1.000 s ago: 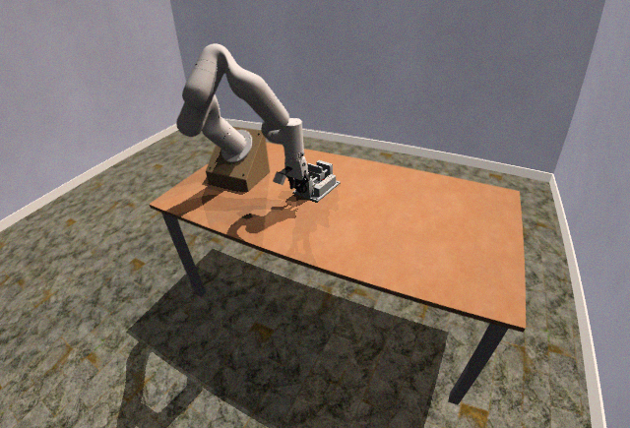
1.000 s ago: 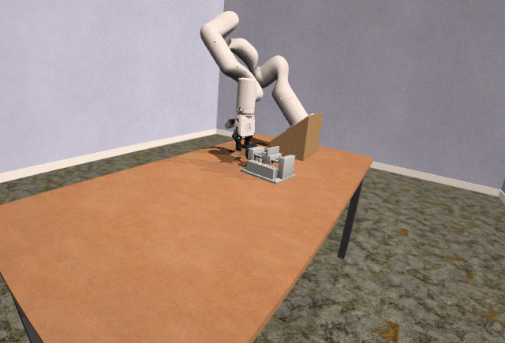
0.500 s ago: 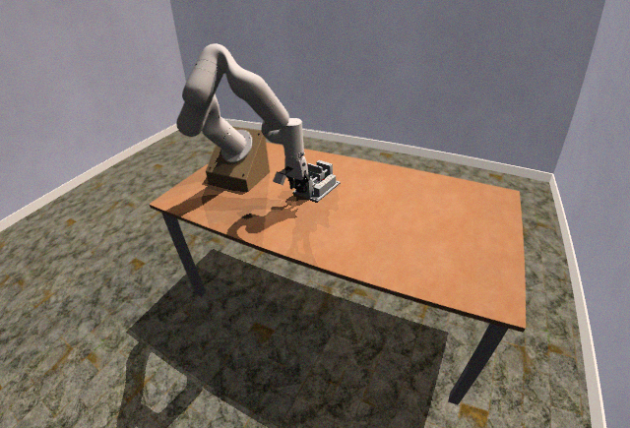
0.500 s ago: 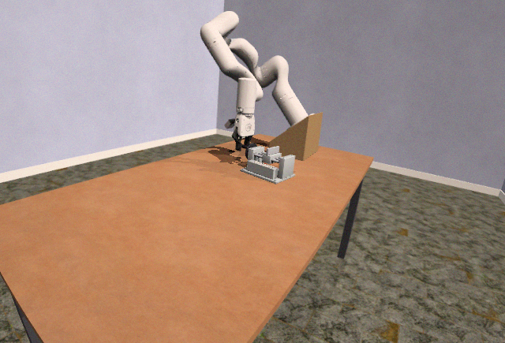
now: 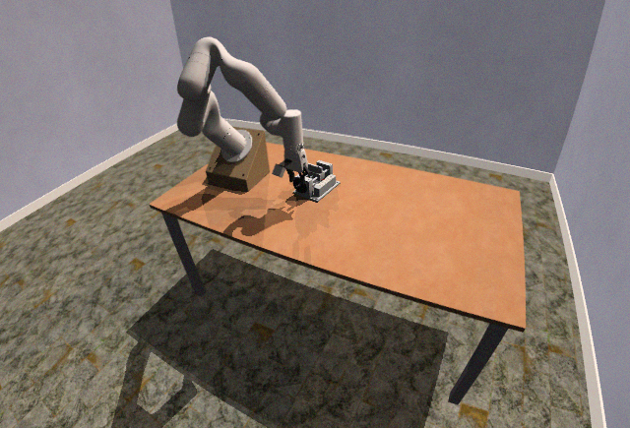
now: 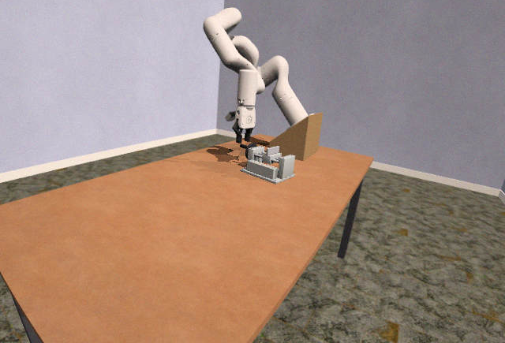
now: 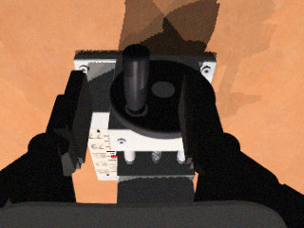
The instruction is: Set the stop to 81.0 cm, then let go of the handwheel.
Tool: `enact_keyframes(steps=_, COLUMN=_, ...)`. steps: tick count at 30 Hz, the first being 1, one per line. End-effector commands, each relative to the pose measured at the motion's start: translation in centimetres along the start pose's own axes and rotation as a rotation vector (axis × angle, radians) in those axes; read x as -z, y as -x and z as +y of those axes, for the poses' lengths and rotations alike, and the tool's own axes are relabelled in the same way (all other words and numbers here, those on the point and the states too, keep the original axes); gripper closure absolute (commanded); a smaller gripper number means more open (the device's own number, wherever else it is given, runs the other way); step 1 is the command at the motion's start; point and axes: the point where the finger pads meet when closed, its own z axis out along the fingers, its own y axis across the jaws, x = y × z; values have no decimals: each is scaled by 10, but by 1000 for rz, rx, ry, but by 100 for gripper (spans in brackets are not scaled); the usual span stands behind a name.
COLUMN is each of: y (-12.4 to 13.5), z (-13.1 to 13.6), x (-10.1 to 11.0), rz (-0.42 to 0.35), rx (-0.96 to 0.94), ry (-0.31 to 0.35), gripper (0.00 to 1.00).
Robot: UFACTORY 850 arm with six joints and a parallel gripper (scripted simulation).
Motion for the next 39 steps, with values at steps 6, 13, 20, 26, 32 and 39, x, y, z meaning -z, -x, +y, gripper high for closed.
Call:
enact_keyframes(steps=6, y=-1, z=0, x=64, rz=2, rx=1, ry=4, gripper=43)
enact_keyframes(steps=13, y=-1, z=0, x=64, rz=2, rx=1, ry=4, gripper=43)
enact_keyframes(steps=20, y=-1, z=0, x=64, rz=2, rx=1, ry=4, gripper=43)
enact_keyframes(steps=26, y=9, z=-24, x=64, rz=2, rx=1, ry=4, gripper=43)
enact_keyframes(steps=32, y=24, z=-59, x=63, rz=2, rx=1, ry=4, gripper=43)
enact_keyframes(steps=39, y=24, z=-59, x=44, rz=2, rx=1, ry=4, gripper=43)
